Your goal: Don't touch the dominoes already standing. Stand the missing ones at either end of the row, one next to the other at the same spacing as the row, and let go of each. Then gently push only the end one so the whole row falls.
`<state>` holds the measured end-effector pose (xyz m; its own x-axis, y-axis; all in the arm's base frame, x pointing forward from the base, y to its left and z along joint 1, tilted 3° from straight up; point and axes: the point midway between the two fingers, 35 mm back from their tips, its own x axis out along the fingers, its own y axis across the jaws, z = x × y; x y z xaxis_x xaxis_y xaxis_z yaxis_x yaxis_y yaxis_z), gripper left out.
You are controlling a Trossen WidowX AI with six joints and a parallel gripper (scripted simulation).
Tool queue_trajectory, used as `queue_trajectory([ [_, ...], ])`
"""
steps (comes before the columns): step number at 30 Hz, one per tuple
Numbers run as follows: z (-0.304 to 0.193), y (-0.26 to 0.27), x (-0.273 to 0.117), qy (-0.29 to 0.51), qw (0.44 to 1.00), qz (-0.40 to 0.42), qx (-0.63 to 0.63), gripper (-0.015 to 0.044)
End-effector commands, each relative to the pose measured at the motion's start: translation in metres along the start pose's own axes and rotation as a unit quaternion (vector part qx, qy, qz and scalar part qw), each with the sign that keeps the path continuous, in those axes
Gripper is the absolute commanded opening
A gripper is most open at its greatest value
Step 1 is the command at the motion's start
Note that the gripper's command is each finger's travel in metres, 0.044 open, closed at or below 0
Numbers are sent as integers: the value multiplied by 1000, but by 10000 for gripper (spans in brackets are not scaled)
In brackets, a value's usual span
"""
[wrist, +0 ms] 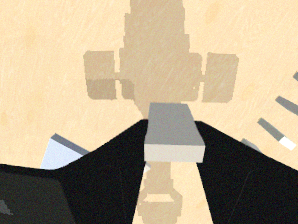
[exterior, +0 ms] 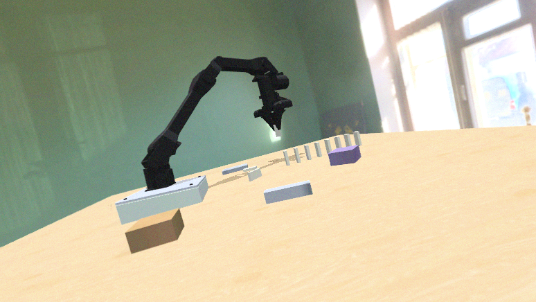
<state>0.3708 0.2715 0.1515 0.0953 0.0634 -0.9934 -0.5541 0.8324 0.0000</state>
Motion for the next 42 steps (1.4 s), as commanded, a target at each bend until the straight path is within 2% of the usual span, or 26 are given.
queue_trajectory([
  [1,-24,-39,-18,0,998,-3,68,107],
  [10,-112,-106,-39,10,972,-9,233,107],
  [17,-119,-110,-36,10,970,-9,244,107],
  [42,-121,-112,85,11,970,-9,244,107],
])
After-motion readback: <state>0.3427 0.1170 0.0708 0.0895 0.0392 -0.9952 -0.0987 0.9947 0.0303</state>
